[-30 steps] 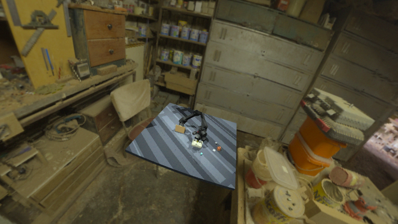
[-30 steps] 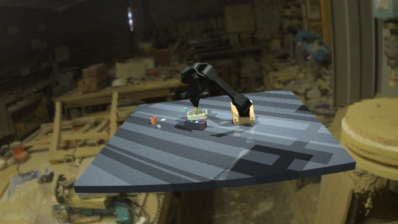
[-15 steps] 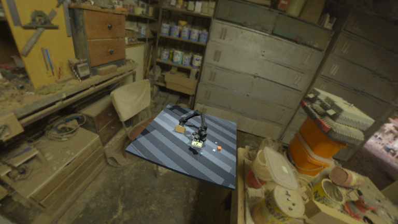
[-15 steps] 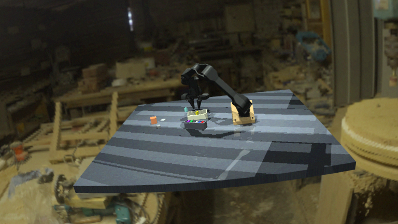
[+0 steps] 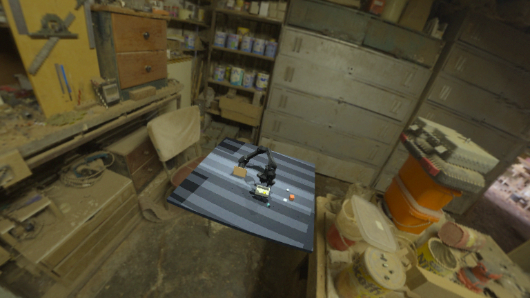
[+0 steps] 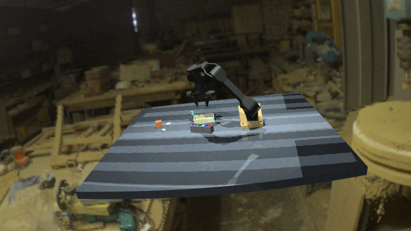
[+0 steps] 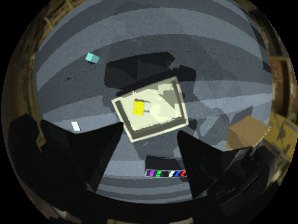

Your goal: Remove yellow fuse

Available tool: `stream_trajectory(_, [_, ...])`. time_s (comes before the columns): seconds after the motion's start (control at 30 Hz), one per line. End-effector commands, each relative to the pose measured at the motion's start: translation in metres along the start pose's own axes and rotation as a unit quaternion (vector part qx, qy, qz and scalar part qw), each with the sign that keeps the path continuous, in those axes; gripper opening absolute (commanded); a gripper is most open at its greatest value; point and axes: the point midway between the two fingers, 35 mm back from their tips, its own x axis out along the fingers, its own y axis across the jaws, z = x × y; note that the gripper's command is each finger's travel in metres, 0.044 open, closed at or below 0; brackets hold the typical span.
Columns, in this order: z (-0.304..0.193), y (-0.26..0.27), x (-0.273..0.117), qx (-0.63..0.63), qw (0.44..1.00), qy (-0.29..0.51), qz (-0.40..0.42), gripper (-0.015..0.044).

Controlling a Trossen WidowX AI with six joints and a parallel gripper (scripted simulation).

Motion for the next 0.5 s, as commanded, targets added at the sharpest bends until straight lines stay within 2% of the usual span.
stream_trajectory(0.0, [-0.0009,-0.0004,0.0017,-0.004,1.000,-0.001,-0.006,0.0330])
stream_trajectory(0.47, [-0.0005,-0.0003,0.0017,0.000,1.000,0.000,-0.004,0.0330])
